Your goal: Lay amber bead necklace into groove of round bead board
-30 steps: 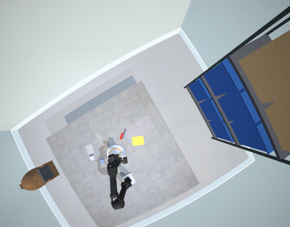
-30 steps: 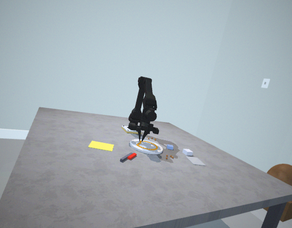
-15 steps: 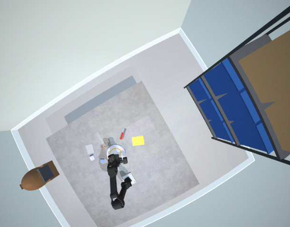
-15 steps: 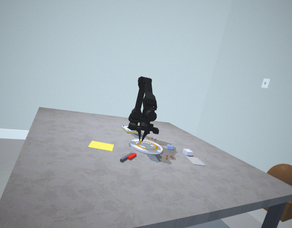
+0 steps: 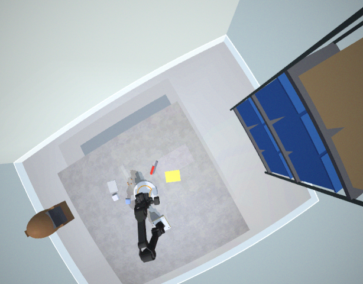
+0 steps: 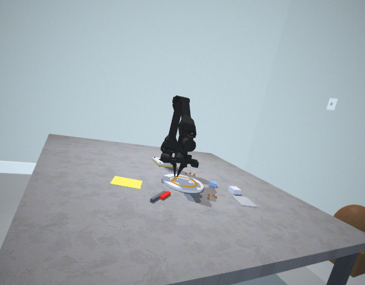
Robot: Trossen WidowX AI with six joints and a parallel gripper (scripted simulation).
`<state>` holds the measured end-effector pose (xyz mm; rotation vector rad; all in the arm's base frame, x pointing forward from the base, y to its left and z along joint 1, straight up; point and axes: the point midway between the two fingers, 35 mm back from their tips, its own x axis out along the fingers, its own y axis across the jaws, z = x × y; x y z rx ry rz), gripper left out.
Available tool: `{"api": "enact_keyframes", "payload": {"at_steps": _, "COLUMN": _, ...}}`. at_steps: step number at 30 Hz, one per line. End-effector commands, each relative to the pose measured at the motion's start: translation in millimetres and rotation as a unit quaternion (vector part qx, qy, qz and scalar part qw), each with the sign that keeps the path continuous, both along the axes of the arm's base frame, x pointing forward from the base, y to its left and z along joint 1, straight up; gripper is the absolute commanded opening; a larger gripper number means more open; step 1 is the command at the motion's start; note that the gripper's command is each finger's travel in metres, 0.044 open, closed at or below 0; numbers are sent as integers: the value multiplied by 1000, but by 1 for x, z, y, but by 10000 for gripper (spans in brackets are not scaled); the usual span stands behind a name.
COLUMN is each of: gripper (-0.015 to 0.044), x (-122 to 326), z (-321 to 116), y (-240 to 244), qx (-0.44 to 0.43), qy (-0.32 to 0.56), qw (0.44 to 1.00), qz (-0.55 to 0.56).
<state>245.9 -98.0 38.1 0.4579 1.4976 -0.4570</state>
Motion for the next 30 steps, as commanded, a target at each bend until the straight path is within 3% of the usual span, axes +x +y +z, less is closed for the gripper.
{"api": "enact_keyframes", "payload": {"at_steps": 1, "gripper": 0, "x": 0, "z": 0, "y": 0, "qx": 0, "qy": 0, "qw": 1000, "qz": 0}}
{"api": "enact_keyframes", "payload": {"at_steps": 30, "gripper": 0, "x": -9, "z": -2, "y": -6, "qx": -2, "qy": 2, "qw": 1000, "qz": -2}}
